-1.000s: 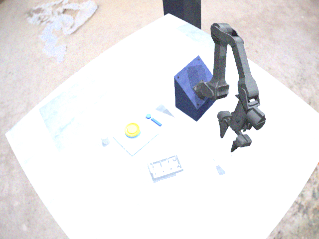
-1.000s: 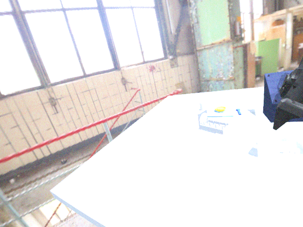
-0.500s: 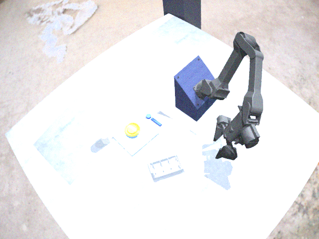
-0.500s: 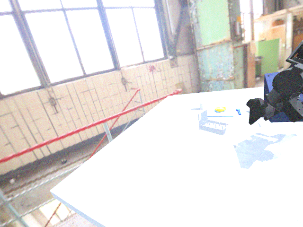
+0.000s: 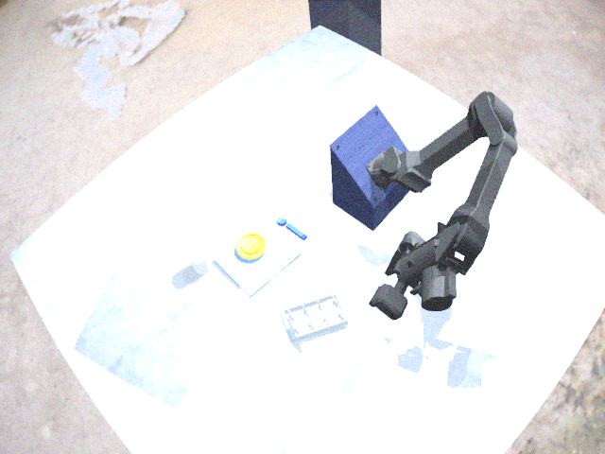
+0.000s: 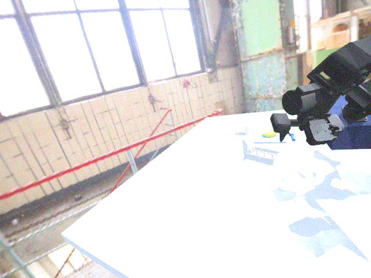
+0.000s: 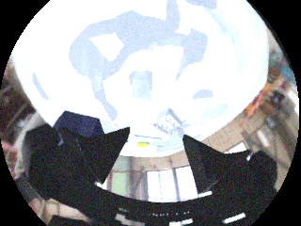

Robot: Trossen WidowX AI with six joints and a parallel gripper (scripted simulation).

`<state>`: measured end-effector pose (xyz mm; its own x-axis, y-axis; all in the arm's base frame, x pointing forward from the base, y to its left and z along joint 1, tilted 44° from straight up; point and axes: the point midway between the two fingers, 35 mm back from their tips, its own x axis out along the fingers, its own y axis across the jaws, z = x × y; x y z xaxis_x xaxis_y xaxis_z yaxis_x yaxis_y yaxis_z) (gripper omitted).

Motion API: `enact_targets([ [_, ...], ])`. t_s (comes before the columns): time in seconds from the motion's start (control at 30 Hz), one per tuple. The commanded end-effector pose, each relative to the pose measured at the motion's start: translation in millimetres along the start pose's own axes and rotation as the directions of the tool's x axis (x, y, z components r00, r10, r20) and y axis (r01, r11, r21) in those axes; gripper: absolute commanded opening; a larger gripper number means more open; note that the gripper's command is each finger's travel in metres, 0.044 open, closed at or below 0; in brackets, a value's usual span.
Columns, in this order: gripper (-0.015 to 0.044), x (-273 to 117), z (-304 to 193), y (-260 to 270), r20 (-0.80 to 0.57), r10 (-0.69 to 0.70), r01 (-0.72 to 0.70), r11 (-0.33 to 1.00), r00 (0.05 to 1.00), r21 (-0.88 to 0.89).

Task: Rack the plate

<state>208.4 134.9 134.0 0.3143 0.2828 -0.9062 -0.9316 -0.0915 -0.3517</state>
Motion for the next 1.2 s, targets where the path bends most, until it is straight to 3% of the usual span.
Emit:
enact_targets([
  [0.0, 0.0400, 7, -14, -9, -0.019, 0.047, -0.045, 0.992, 0.999, 0.118],
  [0.5, 0.0400, 32, -79, -38, -0.056, 0.210, -0.151, 0.839, 0.976, 0.523],
  [1.17, 0.0400, 63, -192, -58, 0.115, 0.329, -0.247, 0.394, 0.937, 0.885],
])
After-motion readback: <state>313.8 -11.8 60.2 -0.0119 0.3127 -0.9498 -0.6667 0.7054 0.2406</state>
